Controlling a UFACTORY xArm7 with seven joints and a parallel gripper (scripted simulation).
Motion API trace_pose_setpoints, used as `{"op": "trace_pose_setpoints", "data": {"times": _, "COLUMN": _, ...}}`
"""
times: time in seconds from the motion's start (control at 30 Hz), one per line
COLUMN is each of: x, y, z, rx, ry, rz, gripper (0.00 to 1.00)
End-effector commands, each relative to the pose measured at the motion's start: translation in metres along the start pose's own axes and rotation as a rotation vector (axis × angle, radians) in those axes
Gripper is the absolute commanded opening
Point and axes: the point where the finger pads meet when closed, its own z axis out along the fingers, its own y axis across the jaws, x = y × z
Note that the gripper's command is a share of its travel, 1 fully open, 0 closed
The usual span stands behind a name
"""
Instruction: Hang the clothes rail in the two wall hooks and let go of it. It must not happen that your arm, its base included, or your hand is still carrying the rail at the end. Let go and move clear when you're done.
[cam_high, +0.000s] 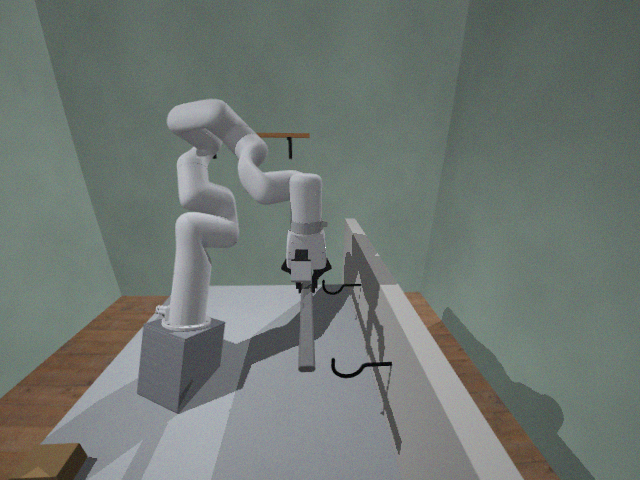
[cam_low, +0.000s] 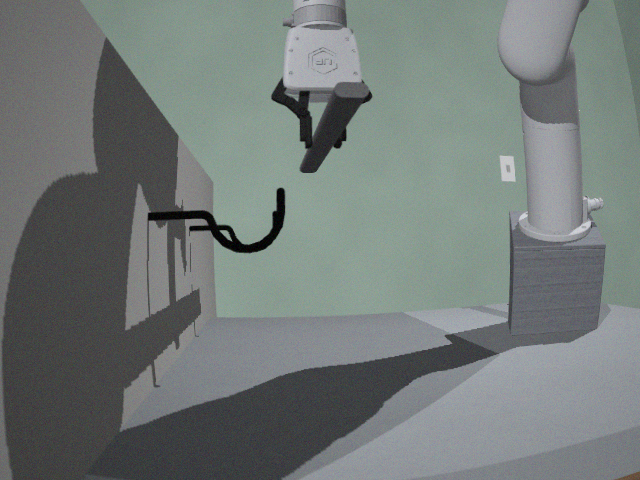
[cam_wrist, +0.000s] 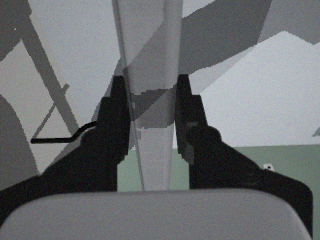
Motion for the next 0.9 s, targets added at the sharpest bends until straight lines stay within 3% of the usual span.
{"op": "trace_pose_setpoints", "data": {"times": 0.0, "x": 0.001, "y": -0.007, "z": -0.001, "rx": 0.003, "ry": 0.002, "rz": 0.000, "gripper": 0.00}}
{"op": "trace_pose_setpoints", "data": {"times": 0.87, "x": 0.001, "y": -0.055, "z": -0.001, "rx": 0.003, "ry": 0.002, "rz": 0.001, "gripper": 0.00}}
